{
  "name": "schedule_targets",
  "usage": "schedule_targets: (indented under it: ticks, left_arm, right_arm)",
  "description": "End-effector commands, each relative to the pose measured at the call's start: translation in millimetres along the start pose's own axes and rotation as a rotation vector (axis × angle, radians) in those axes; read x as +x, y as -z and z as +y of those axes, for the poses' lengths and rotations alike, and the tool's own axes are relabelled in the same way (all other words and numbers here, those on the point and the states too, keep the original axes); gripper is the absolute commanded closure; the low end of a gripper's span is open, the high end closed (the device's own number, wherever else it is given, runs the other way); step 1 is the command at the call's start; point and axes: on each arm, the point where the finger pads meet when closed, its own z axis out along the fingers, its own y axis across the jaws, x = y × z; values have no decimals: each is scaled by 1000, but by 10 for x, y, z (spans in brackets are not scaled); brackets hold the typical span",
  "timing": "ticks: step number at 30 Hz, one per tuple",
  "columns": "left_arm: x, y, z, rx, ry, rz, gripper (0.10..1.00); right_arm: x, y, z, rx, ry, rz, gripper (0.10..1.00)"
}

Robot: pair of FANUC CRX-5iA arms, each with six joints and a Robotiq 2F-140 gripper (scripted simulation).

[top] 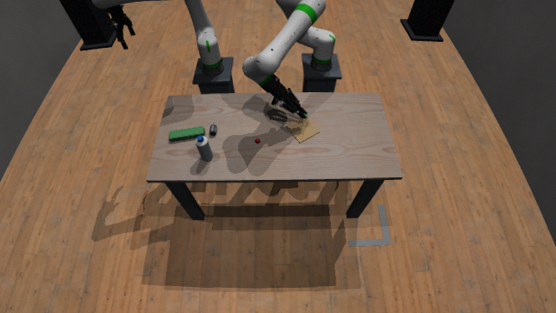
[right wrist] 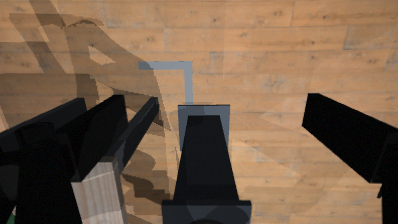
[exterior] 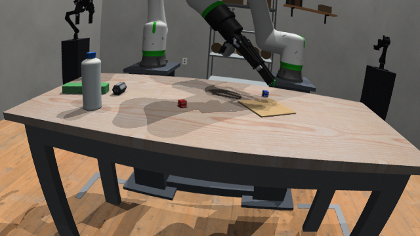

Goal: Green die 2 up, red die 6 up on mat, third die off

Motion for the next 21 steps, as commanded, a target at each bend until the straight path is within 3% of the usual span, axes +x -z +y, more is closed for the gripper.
schedule_targets:
  ticks: [1,21]
  left_arm:
    - [17,-13,-4,1,1,1,914]
    - [217,-213,-4,1,1,1,914]
  right_arm:
    - [3,9,2,0,0,2,98]
    - [3,9,2,0,0,2,98]
